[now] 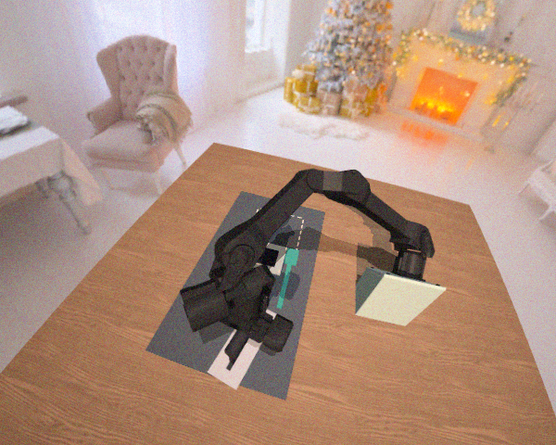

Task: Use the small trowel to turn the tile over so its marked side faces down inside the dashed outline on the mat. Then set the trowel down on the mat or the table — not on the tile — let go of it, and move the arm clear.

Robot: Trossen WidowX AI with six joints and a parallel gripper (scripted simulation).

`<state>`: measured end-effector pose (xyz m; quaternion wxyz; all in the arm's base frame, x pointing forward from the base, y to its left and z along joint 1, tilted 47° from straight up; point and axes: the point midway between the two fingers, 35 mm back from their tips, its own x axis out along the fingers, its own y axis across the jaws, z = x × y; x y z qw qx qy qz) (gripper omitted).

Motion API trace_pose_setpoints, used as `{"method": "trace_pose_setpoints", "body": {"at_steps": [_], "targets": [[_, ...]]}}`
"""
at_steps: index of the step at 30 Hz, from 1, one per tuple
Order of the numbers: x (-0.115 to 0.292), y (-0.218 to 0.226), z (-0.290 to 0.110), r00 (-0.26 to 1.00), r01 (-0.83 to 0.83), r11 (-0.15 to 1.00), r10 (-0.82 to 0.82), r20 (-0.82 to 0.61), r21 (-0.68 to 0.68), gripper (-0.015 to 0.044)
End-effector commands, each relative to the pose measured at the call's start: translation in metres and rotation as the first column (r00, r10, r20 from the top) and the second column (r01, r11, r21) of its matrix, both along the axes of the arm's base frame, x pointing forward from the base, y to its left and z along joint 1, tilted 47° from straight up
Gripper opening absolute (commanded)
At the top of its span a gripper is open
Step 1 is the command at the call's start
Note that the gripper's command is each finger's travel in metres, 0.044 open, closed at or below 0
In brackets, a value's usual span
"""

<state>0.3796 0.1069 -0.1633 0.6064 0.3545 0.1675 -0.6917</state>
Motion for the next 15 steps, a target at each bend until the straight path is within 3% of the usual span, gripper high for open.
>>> {"method": "trace_pose_setpoints", "body": {"at_steps": [1, 15], "targets": [[-0.0004, -0.0004, -0.0003, 0.993, -0.083, 0.997, 0.083, -0.088, 0.004, 0.013], [-0.0004, -0.0005, -0.0002, 0.861, -0.351, 0.934, 0.353, -0.366, 0.075, 0.013]]}}
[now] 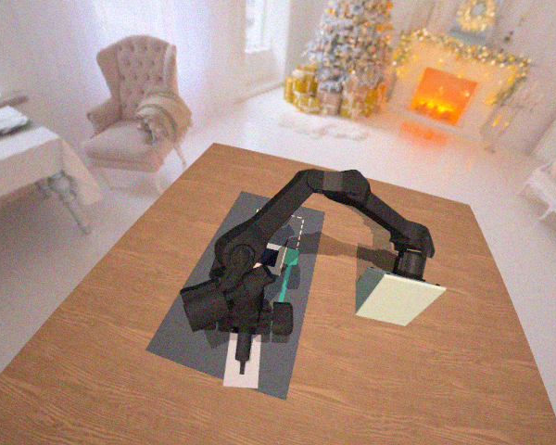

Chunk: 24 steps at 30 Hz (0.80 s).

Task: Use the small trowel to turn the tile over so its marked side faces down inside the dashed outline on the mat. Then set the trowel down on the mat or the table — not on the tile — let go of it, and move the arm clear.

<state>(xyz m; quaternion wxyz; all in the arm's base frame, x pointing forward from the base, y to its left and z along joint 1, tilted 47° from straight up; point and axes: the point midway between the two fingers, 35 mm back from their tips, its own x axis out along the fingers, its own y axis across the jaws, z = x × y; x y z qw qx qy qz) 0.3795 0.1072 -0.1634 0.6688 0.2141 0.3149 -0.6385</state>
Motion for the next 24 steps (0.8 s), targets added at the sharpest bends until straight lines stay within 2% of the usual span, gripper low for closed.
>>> {"method": "trace_pose_setpoints", "body": {"at_steps": [1, 8, 13, 14, 24], "targets": [[-0.0002, -0.0008, -0.0001, 0.993, -0.081, 0.997, 0.081, -0.085, 0.002, 0.013], [-0.0002, -0.0008, -0.0001, 0.991, -0.094, 0.996, 0.094, -0.099, 0.003, 0.013], [-0.0002, -0.0008, -0.0001, 0.991, -0.094, 0.996, 0.094, -0.099, 0.003, 0.0261], [-0.0002, -0.0008, -0.0001, 0.991, -0.094, 0.996, 0.094, -0.099, 0.003, 0.027], [-0.0002, -0.0008, -0.0001, 0.991, -0.094, 0.996, 0.094, -0.099, 0.003, 0.027]]}}
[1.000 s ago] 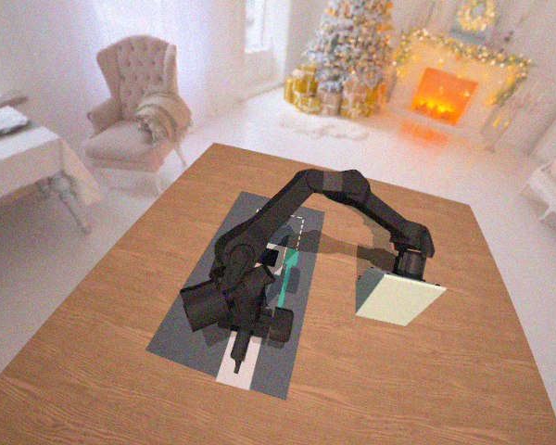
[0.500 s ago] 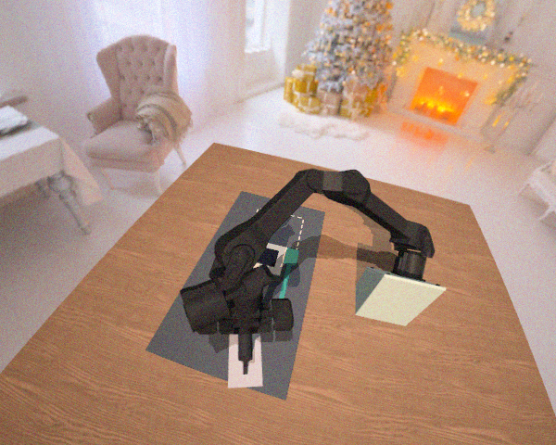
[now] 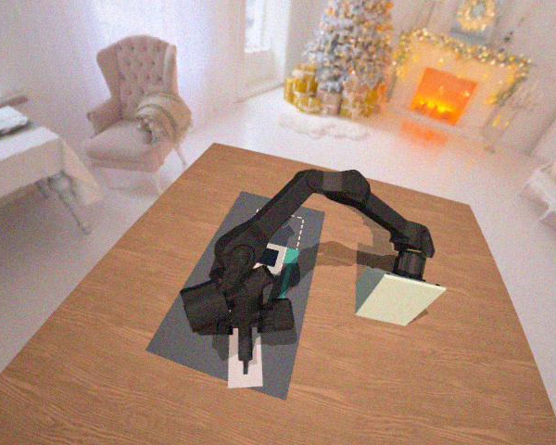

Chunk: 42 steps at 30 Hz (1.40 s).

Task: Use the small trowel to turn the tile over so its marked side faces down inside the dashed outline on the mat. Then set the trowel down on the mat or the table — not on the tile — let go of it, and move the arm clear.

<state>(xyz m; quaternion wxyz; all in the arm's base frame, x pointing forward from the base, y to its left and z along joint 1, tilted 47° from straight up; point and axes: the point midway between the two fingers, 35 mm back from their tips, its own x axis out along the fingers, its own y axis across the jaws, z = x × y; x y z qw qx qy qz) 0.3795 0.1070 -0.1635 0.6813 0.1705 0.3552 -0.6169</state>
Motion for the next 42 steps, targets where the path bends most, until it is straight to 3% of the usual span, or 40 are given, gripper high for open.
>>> {"method": "trace_pose_setpoints", "body": {"at_steps": [1, 9, 13, 19, 20, 24, 42], "targets": [[0.0, -0.001, 0.0, 1.0, -0.005, 1.0, 0.005, -0.006, -0.003, 0.027], [0.0, 0.001, 0.002, 1.0, -0.005, 1.0, 0.005, -0.007, -0.003, 0.027], [-0.002, 0.03, 0.031, 1.0, -0.005, 1.0, 0.005, -0.007, -0.002, 0.027], [-0.003, 0.032, 0.033, 1.0, -0.005, 1.0, 0.005, -0.007, -0.003, 0.027], [-0.002, 0.036, 0.034, 1.0, -0.021, 1.0, 0.021, -0.002, 0.001, 0.0296], [-0.001, 0.041, 0.038, 0.999, -0.033, 0.999, 0.033, -0.009, 0.004, 0.03], [0.005, 0.046, 0.017, 0.903, -0.372, 0.923, 0.385, -0.191, 0.101, 0.03]]}}
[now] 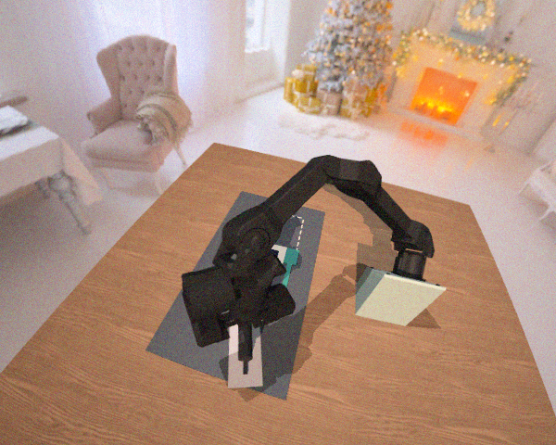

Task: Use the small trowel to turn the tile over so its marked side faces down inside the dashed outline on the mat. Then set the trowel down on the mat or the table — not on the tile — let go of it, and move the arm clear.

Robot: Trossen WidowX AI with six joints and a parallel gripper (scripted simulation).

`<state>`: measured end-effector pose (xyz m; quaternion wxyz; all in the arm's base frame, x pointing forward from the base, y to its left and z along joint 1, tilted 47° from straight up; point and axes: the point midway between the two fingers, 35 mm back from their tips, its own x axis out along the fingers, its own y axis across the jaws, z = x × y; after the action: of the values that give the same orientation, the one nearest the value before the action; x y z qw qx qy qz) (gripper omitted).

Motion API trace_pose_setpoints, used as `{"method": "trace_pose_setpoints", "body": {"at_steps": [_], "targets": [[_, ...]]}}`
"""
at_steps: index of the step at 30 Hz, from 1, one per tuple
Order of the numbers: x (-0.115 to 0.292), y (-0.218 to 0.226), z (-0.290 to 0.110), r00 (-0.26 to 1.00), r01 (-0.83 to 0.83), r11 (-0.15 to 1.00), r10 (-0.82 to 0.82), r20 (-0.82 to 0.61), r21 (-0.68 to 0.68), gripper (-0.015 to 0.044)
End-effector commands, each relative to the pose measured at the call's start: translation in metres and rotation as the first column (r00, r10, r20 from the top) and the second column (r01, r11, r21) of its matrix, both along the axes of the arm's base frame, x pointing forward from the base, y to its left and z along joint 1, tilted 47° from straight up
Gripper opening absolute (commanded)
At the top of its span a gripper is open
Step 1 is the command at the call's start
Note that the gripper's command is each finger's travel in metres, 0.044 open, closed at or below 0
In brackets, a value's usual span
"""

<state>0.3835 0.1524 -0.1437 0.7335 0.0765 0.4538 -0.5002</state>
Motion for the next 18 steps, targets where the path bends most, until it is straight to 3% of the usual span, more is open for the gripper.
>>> {"method": "trace_pose_setpoints", "body": {"at_steps": [1, 18], "targets": [[0.001, 0.0, -0.004, 0.995, -0.092, 0.996, 0.093, -0.046, 0.008, 0.03], [0.003, 0.005, -0.022, 0.801, -0.546, 0.835, 0.545, -0.249, 0.07, 0.03]]}}
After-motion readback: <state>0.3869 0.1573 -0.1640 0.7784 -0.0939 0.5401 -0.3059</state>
